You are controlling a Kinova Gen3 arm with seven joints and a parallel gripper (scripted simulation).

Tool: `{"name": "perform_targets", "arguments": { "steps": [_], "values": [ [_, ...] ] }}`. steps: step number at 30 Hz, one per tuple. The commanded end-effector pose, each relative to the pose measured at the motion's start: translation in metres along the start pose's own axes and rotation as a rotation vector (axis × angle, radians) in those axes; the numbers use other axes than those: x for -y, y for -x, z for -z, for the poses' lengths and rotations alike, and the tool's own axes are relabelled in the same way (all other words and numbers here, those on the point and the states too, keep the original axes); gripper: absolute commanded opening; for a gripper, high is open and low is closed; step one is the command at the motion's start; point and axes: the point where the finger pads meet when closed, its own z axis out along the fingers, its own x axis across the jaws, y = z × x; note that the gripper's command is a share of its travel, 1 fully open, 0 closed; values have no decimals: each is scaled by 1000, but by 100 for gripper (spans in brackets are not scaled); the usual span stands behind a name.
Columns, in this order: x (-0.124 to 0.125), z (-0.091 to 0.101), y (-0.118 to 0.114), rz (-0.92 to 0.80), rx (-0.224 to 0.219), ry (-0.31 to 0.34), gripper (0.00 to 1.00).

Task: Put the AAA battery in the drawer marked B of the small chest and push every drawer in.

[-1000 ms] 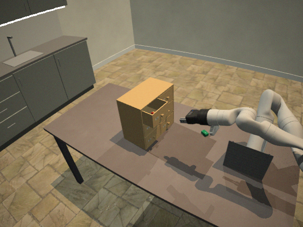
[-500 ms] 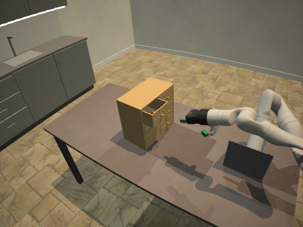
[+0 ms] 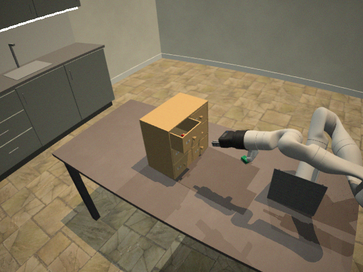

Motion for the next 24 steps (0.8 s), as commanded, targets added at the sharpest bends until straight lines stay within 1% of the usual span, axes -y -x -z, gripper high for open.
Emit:
{"name": "perform_targets", "arguments": {
  "steps": [1, 8, 12, 19, 24],
  "values": [
    [0, -12, -3, 0, -4, -4, 0],
    [-1, -35, -3, -1, -4, -4, 0],
    [-2, -45, -2, -1, -3, -4, 0],
    [-2, -50, -1, -1, -1, -4, 0],
    [-2, -51, 0, -1, 0, -5, 0]
  ]
}}
